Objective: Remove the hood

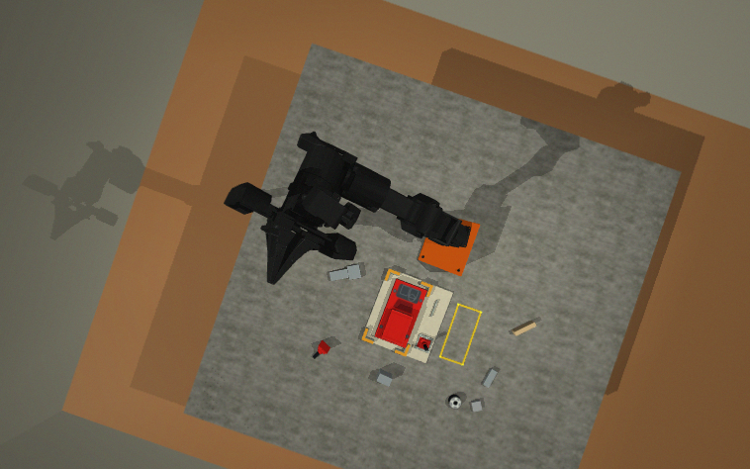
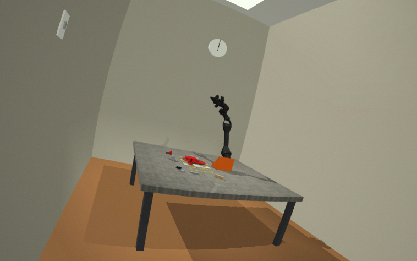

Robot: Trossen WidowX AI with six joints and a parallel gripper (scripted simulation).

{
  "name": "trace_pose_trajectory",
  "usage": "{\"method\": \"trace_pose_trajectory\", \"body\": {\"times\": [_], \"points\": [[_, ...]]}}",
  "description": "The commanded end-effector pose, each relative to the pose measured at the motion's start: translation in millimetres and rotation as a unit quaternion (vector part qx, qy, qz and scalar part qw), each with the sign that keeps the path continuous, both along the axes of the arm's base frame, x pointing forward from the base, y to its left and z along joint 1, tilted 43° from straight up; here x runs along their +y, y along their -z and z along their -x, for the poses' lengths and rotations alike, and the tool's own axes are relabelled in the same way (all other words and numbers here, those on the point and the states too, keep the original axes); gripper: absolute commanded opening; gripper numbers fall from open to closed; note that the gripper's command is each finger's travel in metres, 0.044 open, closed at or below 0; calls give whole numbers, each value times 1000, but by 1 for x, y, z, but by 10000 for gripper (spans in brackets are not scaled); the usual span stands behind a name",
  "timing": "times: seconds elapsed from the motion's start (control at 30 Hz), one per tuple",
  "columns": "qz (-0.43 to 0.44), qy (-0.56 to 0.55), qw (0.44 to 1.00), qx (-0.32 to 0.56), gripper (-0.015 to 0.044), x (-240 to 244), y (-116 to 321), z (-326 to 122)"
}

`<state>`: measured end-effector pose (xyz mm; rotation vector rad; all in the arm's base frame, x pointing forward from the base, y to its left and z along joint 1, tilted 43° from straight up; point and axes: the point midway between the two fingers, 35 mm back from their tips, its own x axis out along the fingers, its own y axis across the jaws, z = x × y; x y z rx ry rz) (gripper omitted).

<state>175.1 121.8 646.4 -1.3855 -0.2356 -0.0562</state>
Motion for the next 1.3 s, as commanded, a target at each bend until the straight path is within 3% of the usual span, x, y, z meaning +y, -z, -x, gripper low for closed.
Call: {"method": "trace_pose_trajectory", "body": {"times": [0.0, 0.2, 0.53, 0.9, 1.27], "points": [[-1, -2, 1000, -1, 26, 0, -1, 0], [-67, -71, 994, -43, 184, -14, -24, 22], [-213, -199, 950, -115, 440, -78, -64, 54], [-372, -279, 865, -189, 440, -169, -86, 52], [-537, -276, 760, -240, 440, -275, -67, -3]]}}
